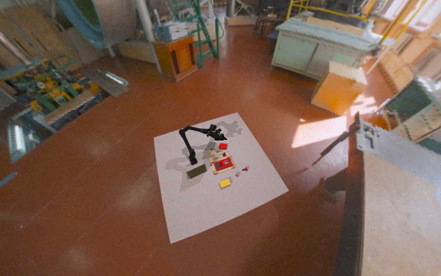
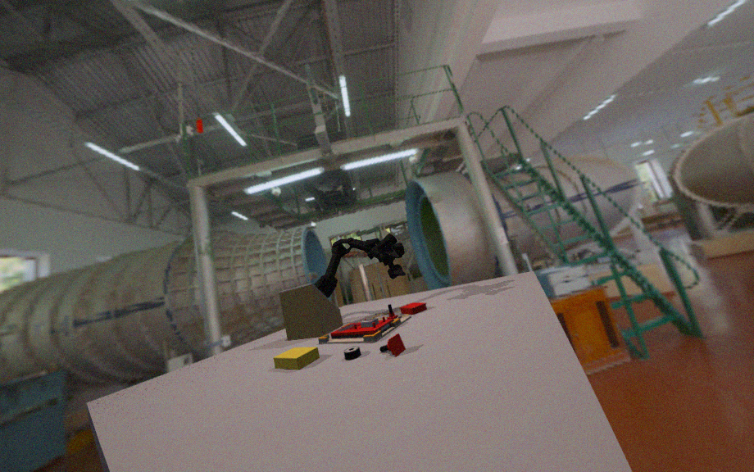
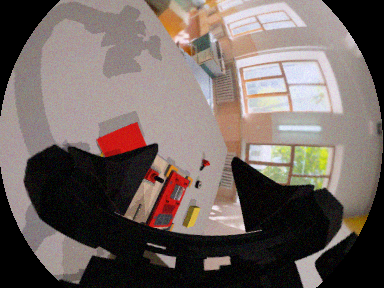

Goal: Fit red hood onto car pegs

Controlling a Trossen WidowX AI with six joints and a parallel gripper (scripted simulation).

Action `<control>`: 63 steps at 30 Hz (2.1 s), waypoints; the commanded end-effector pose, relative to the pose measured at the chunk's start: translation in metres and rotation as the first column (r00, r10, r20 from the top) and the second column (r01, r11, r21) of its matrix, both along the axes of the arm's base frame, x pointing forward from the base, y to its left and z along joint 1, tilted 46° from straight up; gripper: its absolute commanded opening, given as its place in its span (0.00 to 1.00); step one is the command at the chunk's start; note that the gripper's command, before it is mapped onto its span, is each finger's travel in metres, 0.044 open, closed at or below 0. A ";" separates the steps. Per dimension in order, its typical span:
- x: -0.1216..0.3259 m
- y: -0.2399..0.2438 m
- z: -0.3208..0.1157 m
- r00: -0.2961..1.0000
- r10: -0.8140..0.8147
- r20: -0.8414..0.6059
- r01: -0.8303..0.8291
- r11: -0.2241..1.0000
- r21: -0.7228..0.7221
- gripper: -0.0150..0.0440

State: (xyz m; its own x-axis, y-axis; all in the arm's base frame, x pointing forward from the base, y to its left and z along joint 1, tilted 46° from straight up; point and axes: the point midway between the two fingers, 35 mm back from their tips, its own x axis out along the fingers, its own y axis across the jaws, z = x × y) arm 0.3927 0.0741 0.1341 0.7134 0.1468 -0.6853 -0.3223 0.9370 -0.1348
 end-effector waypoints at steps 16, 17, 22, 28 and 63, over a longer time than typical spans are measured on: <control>-0.003 0.065 -0.052 0.544 0.077 -0.835 0.517 0.754 0.406 1.00; -0.003 0.068 -0.053 0.497 0.088 -0.863 0.557 0.731 0.395 1.00; -0.002 0.076 -0.052 0.330 0.131 -0.935 0.684 0.649 0.333 1.00; -0.002 0.076 -0.052 0.324 0.133 -0.937 0.688 0.646 0.330 1.00; -0.003 0.090 -0.067 0.324 0.133 -0.937 0.688 0.646 0.330 1.00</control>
